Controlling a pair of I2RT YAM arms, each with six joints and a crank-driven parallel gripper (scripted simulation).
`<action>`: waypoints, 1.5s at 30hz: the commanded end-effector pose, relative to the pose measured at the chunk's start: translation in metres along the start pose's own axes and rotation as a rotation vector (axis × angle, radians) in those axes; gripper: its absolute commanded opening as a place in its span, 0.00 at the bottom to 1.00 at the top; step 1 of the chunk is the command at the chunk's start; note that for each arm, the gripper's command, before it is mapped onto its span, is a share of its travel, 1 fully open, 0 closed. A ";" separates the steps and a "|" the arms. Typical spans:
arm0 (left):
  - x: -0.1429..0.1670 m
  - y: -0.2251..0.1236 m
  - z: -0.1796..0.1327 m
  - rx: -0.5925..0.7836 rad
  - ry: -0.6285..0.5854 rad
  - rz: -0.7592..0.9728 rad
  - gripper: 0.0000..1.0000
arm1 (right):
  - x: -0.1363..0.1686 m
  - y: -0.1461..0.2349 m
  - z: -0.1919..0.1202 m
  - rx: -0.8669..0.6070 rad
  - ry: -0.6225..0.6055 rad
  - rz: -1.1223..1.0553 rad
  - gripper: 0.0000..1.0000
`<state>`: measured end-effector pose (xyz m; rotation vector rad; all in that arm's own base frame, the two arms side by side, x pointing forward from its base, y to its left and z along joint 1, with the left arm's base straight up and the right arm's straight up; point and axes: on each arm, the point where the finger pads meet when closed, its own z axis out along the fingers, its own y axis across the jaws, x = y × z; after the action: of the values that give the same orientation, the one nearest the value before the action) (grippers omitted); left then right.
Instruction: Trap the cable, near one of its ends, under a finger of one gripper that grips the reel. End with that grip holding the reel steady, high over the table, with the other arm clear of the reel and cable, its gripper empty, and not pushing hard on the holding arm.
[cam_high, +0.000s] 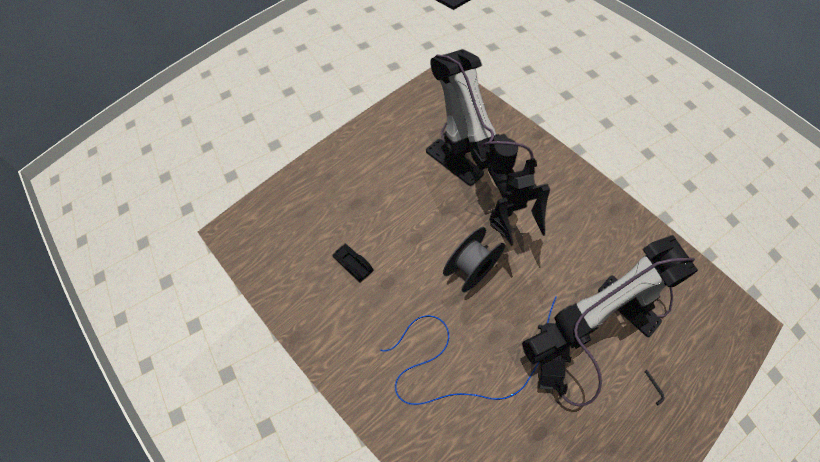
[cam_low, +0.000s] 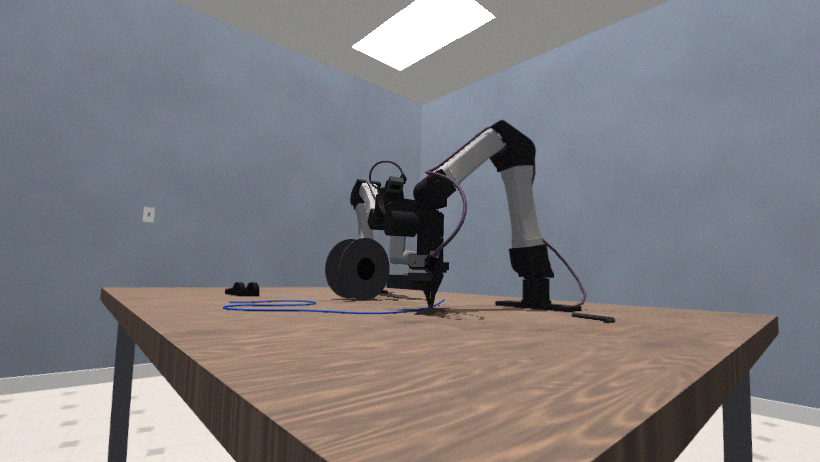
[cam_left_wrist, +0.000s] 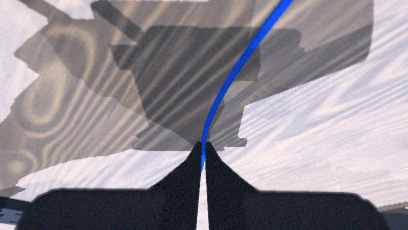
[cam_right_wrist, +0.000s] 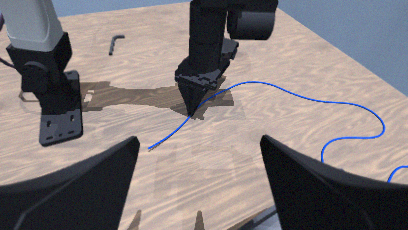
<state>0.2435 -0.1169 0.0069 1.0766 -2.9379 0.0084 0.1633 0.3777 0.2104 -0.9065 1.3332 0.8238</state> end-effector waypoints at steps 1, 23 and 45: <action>-0.003 -0.001 0.006 -0.003 -0.027 -0.004 0.00 | -0.013 -0.002 -0.002 0.002 -0.033 0.012 1.00; 0.000 -0.006 -0.091 0.015 -0.023 -0.006 0.00 | -0.010 -0.006 -0.010 -0.016 -0.060 0.014 0.76; -0.012 -0.187 -0.127 0.395 0.157 -0.081 0.00 | 0.030 -0.034 -0.043 0.680 0.213 0.137 0.76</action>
<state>0.3397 -0.2105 0.1166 1.1530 -2.8551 0.4584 0.1682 0.3364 0.1804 -0.5576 1.6112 0.4860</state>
